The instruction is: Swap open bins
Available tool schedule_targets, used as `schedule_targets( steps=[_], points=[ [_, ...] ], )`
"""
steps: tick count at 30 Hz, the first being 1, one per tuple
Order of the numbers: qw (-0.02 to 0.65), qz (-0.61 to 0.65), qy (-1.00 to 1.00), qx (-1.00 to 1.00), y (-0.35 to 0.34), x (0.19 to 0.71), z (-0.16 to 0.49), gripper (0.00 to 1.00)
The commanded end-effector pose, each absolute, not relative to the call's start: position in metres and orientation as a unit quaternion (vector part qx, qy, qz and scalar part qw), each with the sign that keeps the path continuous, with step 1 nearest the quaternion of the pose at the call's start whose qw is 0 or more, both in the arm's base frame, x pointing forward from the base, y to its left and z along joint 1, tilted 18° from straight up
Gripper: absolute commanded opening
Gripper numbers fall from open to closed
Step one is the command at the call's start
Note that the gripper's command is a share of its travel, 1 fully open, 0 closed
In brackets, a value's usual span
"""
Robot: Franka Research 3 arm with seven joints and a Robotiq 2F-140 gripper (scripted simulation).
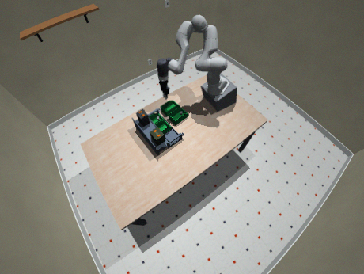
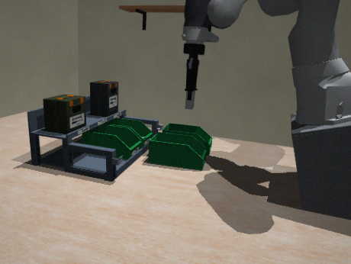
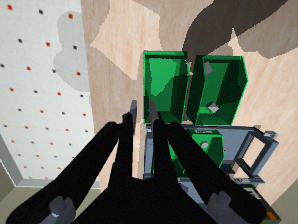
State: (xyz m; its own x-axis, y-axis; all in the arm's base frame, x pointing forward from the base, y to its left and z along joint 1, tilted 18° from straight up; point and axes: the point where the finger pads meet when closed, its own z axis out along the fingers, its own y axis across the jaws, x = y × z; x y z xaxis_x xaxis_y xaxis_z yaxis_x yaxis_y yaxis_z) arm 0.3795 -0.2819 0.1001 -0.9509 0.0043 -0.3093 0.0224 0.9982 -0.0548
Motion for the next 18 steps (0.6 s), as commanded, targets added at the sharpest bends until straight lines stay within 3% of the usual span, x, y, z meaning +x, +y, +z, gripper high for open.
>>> schedule_targets(
  steps=[1, 18],
  points=[
    [0.152, -0.028, 0.988, -0.001, -0.2802, 0.3757, 0.1011, 0.15],
    [0.152, -0.028, 0.988, -0.001, -0.2799, 0.3745, 0.105, 0.15]
  ],
)
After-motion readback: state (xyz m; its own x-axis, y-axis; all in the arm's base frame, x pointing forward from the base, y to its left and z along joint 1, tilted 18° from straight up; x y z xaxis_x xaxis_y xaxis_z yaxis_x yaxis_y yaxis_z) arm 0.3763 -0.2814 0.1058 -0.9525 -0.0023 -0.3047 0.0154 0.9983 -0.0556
